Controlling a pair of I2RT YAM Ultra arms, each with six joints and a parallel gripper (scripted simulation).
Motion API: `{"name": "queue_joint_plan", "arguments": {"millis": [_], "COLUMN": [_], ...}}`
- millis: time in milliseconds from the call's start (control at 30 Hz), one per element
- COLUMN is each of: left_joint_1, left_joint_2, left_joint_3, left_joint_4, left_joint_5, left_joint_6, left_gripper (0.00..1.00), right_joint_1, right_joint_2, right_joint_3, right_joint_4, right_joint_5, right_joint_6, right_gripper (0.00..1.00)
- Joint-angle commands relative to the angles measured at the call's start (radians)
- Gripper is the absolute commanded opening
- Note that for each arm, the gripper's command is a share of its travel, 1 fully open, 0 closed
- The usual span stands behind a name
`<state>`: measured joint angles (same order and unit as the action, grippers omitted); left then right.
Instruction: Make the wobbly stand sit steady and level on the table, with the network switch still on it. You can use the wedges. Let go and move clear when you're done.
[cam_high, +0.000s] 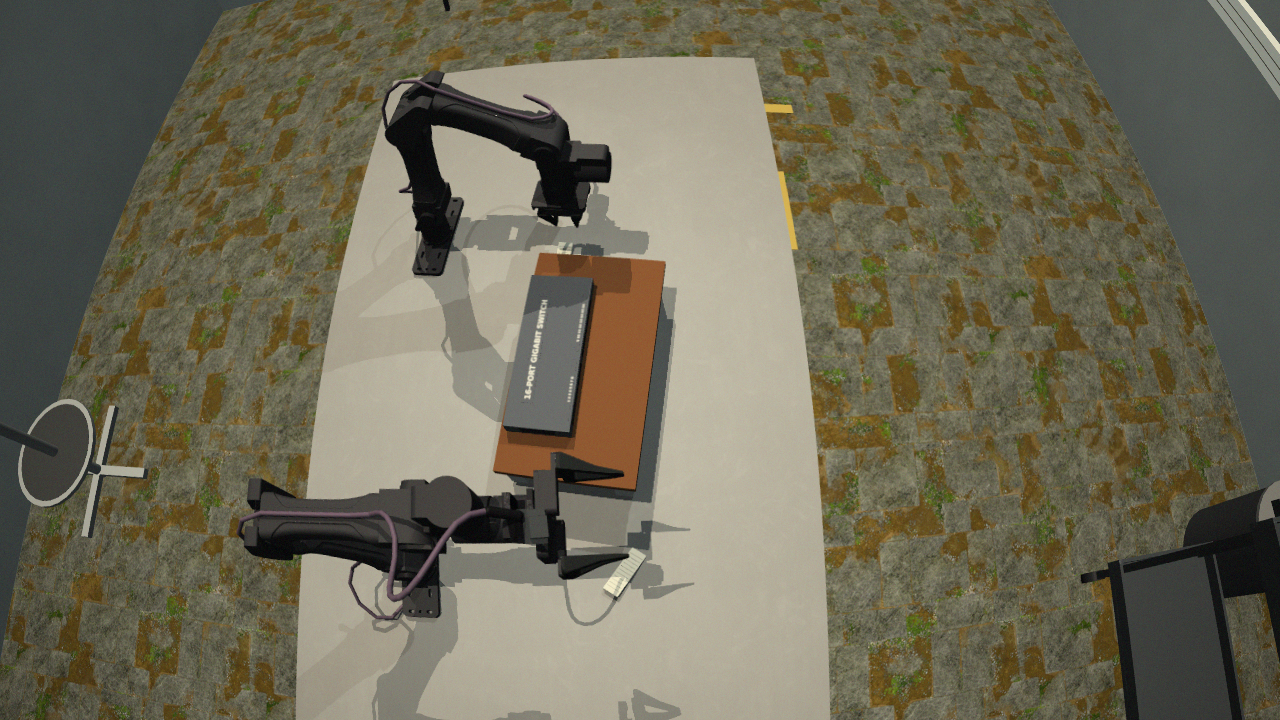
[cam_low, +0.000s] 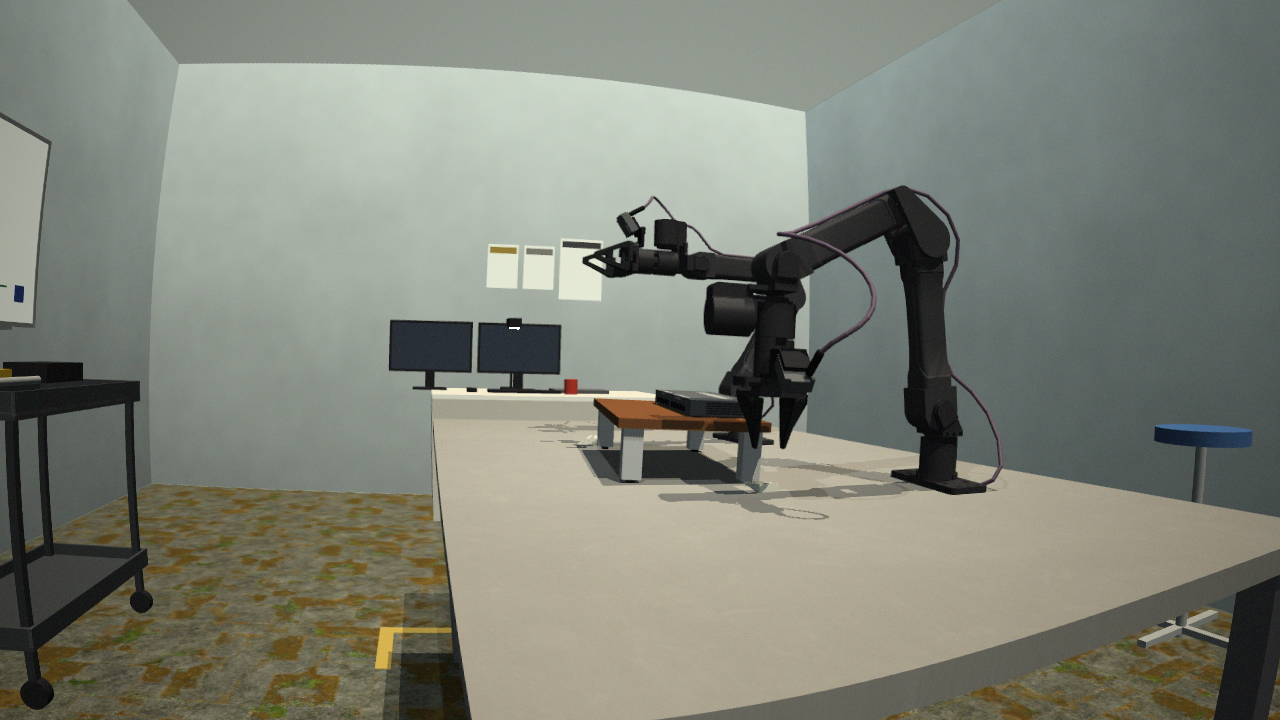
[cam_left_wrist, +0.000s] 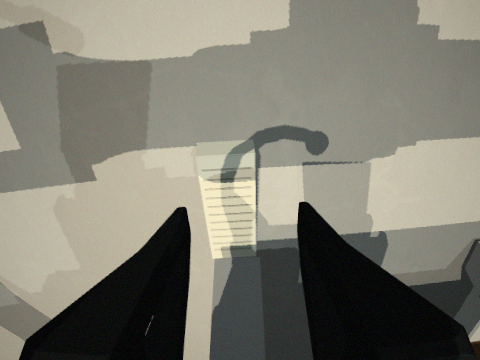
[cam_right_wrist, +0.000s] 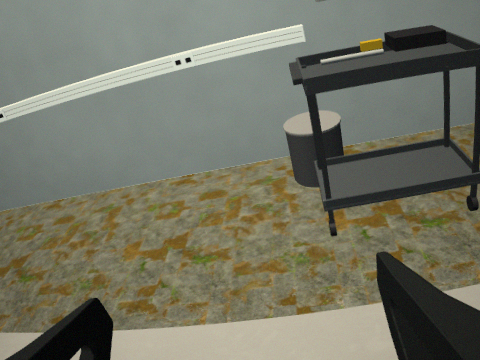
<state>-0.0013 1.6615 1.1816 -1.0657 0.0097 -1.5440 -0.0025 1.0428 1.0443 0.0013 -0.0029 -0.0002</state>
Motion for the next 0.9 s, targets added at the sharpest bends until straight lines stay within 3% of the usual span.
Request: {"name": "queue_joint_plan", "arguments": {"millis": [0, 167, 267, 300, 400, 467, 533, 633, 667, 733, 833, 867], "left_joint_1": [0.002, -0.004, -0.004, -0.013, 0.003, -0.005, -0.005, -0.013, -0.002, 0.005, -0.009, -0.005], "left_joint_2": [-0.015, -0.023, -0.006, -0.067, -0.088, -0.085, -0.085, -0.110, -0.145, -0.198, -0.222, -0.232], "left_joint_3": [-0.005, -0.044, 0.006, 0.039, -0.026, 0.048, 0.048, 0.103, -0.051, -0.049, 0.053, 0.000], "left_joint_4": [-0.036, -0.033, -0.032, 0.039, 0.141, 0.153, 0.153, 0.199, 0.280, 0.326, 0.331, 0.380], "left_joint_5": [-0.018, -0.020, -0.020, -0.025, -0.047, -0.046, -0.046, -0.058, -0.035, -0.028, -0.053, -0.047], "left_joint_6": [0.002, 0.004, 0.003, 0.050, 0.217, 0.290, 0.290, 0.433, 0.490, 0.503, 0.610, 0.657], "left_gripper": [0.42, 0.42, 0.42, 0.42, 0.42, 0.42, 0.42, 0.42, 0.42, 0.42, 0.42, 0.42], "right_joint_1": [-0.004, -0.004, -0.004, -0.004, -0.004, -0.004, -0.004, -0.004, -0.004, -0.004, -0.004, 0.019], "right_joint_2": [-0.030, -0.030, -0.030, -0.030, -0.030, -0.030, -0.030, -0.030, -0.030, -0.030, -0.030, 0.049], "right_joint_3": [0.019, 0.019, 0.019, 0.019, 0.019, 0.019, 0.019, 0.019, 0.019, 0.019, 0.019, 0.044], "right_joint_4": [-0.009, -0.009, -0.009, -0.009, -0.009, -0.009, -0.009, -0.009, -0.009, -0.009, -0.009, -0.040], "right_joint_5": [-0.008, -0.008, -0.008, -0.008, -0.008, -0.008, -0.008, -0.008, -0.008, -0.008, -0.008, -0.011], "right_joint_6": [0.004, 0.004, 0.004, 0.004, 0.004, 0.004, 0.004, 0.004, 0.004, 0.004, 0.004, 0.002], "right_gripper": [1.00, 1.00, 1.00, 0.00, 0.00, 0.00, 0.00, 0.00, 0.00, 0.00, 0.00, 0.00]}}
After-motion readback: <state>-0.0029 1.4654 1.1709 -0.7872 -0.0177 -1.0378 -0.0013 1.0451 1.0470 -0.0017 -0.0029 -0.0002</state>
